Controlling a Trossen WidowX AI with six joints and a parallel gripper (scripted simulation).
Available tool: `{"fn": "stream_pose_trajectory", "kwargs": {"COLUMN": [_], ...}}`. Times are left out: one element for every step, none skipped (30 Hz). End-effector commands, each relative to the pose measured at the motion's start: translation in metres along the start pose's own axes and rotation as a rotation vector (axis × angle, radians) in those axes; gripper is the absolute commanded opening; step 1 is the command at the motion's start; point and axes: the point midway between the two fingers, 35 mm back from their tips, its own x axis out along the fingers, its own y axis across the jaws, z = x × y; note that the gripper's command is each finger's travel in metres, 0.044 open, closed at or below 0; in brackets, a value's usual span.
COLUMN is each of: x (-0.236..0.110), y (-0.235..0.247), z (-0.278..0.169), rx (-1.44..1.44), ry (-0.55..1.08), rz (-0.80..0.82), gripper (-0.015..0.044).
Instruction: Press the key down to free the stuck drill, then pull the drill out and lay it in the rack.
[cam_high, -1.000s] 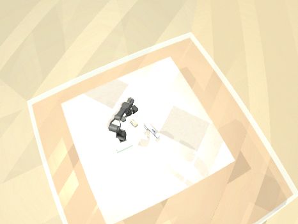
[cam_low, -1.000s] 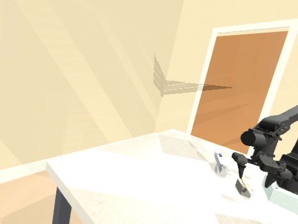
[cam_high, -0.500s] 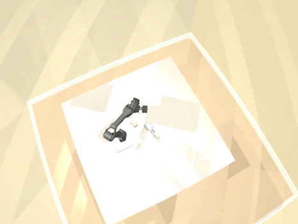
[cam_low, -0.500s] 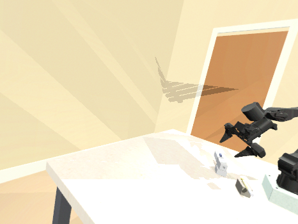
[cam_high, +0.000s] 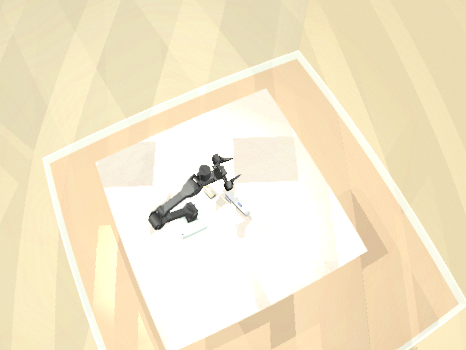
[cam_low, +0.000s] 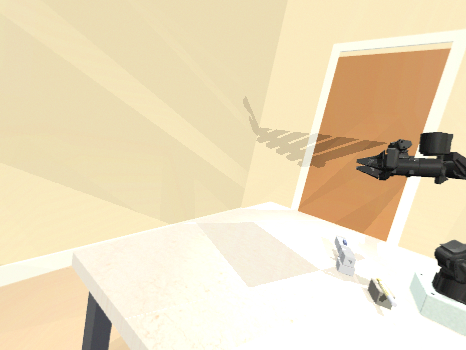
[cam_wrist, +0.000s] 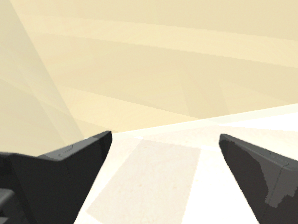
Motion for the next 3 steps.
{"fn": "stream_pose_trajectory", "kwargs": {"x": [-0.027,-0.036,-0.046], "y": [-0.02,-0.025,-0.03], "z": [0.049,0.061,0.073], "rx": [0.224,0.283,0.34], "ry": [-0.214,-0.273,-0.332], "rz": [-0.044,-0.048,-0.049], "gripper": [0.044,0.044,0.044]}}
